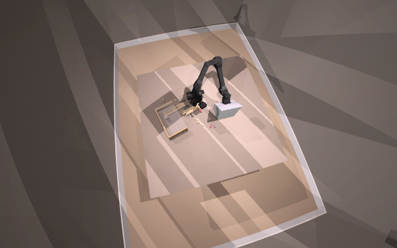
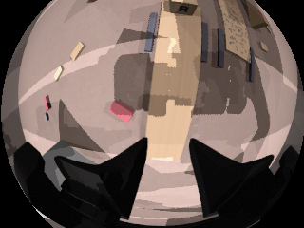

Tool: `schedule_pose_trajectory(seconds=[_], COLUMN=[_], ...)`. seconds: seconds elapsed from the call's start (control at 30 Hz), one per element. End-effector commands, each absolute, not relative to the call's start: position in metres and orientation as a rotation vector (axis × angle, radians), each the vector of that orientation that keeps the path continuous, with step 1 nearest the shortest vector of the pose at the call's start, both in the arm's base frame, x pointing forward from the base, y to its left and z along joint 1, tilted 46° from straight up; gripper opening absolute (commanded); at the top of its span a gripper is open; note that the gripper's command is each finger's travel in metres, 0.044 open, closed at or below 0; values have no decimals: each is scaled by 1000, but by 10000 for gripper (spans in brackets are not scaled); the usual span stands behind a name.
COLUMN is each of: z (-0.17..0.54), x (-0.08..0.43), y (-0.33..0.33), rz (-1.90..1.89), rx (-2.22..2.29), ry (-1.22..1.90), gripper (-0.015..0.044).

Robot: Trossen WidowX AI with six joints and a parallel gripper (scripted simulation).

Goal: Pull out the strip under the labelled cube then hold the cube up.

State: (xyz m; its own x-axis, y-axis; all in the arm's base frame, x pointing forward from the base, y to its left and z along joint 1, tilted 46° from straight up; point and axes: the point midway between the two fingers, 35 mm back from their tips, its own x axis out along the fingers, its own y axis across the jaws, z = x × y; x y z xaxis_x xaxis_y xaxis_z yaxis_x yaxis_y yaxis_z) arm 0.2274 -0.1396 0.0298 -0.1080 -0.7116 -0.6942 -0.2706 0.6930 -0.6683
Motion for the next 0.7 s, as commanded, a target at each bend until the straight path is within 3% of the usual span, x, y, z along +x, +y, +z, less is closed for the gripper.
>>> schedule_pose_trajectory(seconds=[0.0,0.2,0.67], z=[28,25,20], x=[242,267,325], y=[-138,-134,-128], rz=[-444,-444,-445], rx=[-809,-808,-807], ry=[1689,1687,1684], gripper=[289,440,440])
